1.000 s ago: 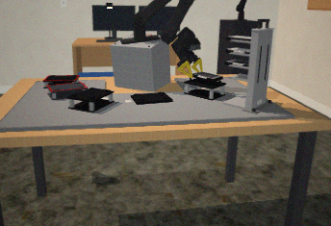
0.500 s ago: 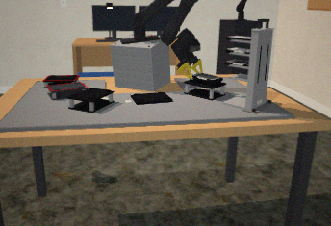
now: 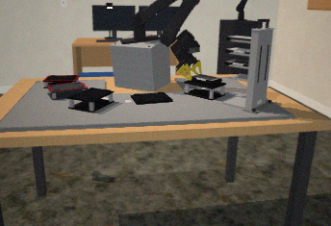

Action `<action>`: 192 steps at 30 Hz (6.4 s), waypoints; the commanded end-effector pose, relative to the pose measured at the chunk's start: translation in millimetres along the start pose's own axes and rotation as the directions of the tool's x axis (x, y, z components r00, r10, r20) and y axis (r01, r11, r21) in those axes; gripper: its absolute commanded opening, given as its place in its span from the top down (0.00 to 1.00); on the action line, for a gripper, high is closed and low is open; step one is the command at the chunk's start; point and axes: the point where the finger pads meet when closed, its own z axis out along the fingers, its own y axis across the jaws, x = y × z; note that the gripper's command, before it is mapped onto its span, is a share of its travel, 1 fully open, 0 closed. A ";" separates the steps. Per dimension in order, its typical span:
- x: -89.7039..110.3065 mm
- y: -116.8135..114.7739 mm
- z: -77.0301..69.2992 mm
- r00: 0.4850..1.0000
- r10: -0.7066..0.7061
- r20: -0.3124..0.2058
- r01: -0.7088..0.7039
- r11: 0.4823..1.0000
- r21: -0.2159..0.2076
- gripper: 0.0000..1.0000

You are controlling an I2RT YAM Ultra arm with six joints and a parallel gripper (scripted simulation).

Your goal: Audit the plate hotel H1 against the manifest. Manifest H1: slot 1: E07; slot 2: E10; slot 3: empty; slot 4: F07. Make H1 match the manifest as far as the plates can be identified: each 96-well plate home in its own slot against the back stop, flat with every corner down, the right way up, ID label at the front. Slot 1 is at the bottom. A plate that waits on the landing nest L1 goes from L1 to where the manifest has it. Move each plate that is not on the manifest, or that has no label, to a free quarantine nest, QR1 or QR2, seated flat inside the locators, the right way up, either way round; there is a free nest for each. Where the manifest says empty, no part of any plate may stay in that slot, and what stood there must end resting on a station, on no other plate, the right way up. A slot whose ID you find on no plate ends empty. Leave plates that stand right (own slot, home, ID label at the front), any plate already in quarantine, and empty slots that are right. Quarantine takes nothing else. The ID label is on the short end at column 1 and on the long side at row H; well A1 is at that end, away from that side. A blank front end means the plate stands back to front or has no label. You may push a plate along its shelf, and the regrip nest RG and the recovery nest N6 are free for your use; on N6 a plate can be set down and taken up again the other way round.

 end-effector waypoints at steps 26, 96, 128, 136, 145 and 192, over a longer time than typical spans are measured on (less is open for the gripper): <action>-0.7 1.6 8.1 0.999 0.009 0.036 -0.009 1.000 -0.005 0.07; -38.9 0.3 -52.4 1.000 0.003 0.024 -0.003 1.000 -0.004 0.00; -88.6 1.8 -3.4 0.833 0.013 -0.553 -0.018 1.000 -0.003 0.00; -88.4 -0.6 -3.3 0.734 0.018 -0.679 -0.022 1.000 0.003 0.00; -102.2 3.5 -7.6 0.751 0.010 -0.660 -0.020 1.000 -0.007 0.00; -60.4 0.8 38.8 0.753 0.009 -0.658 -0.016 1.000 -0.006 0.00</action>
